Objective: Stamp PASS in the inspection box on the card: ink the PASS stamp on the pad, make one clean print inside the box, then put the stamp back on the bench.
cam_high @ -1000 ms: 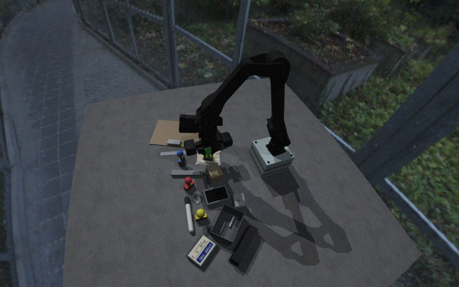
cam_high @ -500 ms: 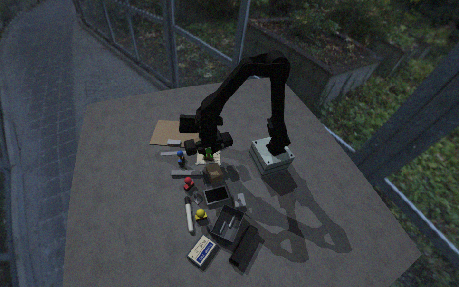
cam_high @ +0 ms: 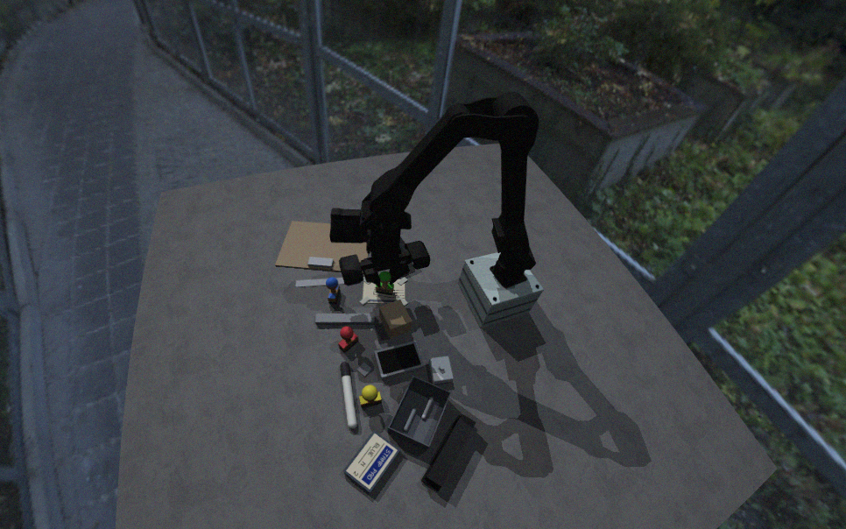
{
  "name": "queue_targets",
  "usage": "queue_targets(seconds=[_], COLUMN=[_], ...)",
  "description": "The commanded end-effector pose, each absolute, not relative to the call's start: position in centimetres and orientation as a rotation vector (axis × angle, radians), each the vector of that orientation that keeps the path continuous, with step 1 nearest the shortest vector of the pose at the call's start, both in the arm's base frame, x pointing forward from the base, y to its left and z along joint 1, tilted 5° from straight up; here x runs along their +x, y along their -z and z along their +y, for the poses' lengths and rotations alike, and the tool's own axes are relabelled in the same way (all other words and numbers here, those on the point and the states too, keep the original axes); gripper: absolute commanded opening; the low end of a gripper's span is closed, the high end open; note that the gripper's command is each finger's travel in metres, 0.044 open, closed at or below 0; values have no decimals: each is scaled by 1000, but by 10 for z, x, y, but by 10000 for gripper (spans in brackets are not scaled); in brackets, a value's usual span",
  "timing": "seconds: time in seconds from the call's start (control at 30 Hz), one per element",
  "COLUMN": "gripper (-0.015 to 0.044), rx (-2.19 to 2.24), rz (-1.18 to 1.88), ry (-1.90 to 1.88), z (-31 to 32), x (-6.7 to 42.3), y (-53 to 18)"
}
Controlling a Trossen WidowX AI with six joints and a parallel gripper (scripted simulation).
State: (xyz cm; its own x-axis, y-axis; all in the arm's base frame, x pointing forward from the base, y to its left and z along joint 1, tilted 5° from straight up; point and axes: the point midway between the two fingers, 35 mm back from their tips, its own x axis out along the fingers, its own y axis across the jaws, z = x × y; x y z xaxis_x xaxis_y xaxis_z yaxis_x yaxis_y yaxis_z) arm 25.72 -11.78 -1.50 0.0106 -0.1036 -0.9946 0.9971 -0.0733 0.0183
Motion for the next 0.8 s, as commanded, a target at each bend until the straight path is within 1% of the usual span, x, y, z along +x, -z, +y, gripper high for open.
queue_targets(seconds=[0.0,0.77], gripper=[0,0], rx=[1190,1190], rz=[1084,1083], ry=[1300,1299], z=[-118,-115], x=[258,259], y=[10,-27])
